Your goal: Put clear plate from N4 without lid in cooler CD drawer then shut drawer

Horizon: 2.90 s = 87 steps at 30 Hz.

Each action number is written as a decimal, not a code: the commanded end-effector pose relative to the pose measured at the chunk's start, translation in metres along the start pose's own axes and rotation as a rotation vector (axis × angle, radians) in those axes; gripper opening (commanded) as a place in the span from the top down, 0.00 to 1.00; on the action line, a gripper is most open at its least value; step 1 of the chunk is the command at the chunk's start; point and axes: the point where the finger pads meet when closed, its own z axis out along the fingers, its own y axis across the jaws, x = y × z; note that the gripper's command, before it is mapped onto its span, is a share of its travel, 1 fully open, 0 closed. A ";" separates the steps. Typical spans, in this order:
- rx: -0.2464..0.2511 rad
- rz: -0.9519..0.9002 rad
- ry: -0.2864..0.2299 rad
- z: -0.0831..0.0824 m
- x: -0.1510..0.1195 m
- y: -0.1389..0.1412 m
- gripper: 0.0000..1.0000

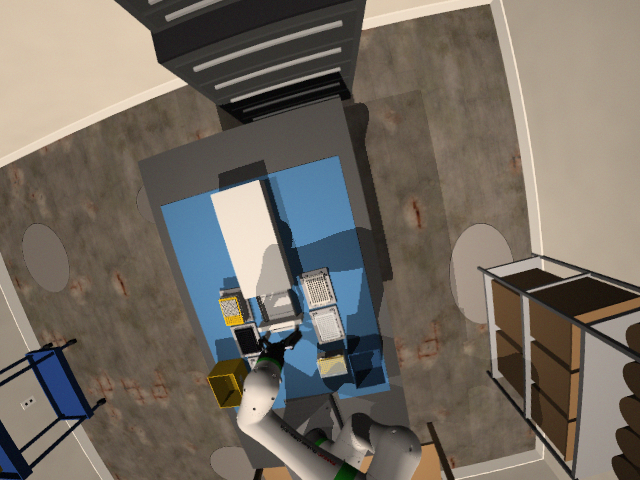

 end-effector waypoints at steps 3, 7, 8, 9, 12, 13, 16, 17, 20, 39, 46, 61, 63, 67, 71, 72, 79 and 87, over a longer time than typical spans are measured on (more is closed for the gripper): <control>0.000 0.000 0.001 0.003 0.000 0.000 0.13; 0.000 0.000 0.001 0.003 0.000 0.000 0.13; 0.000 0.000 0.001 0.003 0.000 0.000 0.34; 0.000 0.000 0.001 0.003 0.000 0.000 0.35; 0.000 0.000 0.001 0.003 0.000 0.000 0.35; 0.000 0.000 0.001 0.003 0.000 0.000 0.35; 0.000 0.000 0.001 0.003 0.000 0.000 0.37; 0.000 0.000 0.001 0.003 0.000 0.000 0.37; 0.000 0.000 0.001 0.003 0.000 0.000 0.39; 0.000 0.000 0.001 0.003 0.000 0.000 1.00; 0.000 0.000 0.001 0.003 0.000 0.000 1.00; 0.000 0.000 0.001 0.003 0.000 0.000 1.00; 0.000 0.000 0.001 0.003 0.000 0.000 1.00; 0.000 0.000 0.001 0.003 -0.004 0.000 1.00; 0.000 0.000 0.001 0.003 -0.007 0.000 1.00; 0.000 0.000 0.001 0.003 -0.008 0.000 1.00; 0.000 0.000 0.001 0.003 -0.013 0.000 1.00; 0.000 0.000 0.001 0.003 -0.019 0.000 1.00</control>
